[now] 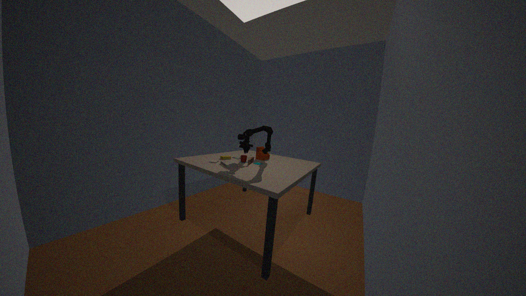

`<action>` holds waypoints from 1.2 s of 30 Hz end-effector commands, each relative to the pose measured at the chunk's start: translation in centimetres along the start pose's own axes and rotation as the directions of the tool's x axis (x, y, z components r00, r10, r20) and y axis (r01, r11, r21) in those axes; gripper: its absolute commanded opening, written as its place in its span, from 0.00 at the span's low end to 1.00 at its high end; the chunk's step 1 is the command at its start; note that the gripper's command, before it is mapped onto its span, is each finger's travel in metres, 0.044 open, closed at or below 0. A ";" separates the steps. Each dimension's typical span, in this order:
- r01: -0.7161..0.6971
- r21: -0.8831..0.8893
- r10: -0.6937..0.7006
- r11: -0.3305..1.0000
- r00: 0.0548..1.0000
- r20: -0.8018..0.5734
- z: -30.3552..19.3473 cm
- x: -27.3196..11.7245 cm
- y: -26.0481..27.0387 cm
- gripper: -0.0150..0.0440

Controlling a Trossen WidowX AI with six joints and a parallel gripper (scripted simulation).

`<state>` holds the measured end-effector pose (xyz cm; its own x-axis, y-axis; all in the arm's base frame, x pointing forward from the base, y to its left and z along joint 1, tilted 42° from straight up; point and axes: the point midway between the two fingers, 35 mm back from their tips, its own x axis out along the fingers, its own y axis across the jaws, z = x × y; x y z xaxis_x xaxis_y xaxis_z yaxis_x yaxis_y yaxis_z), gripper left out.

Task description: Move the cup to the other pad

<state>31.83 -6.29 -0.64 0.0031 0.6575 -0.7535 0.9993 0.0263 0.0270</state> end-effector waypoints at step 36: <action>-0.003 0.010 0.003 1.000 1.000 -0.010 -0.1 6.2 0.3 0.50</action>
<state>32.25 -2.67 -4.83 0.0082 0.6589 -0.7522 0.9993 0.0213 0.0295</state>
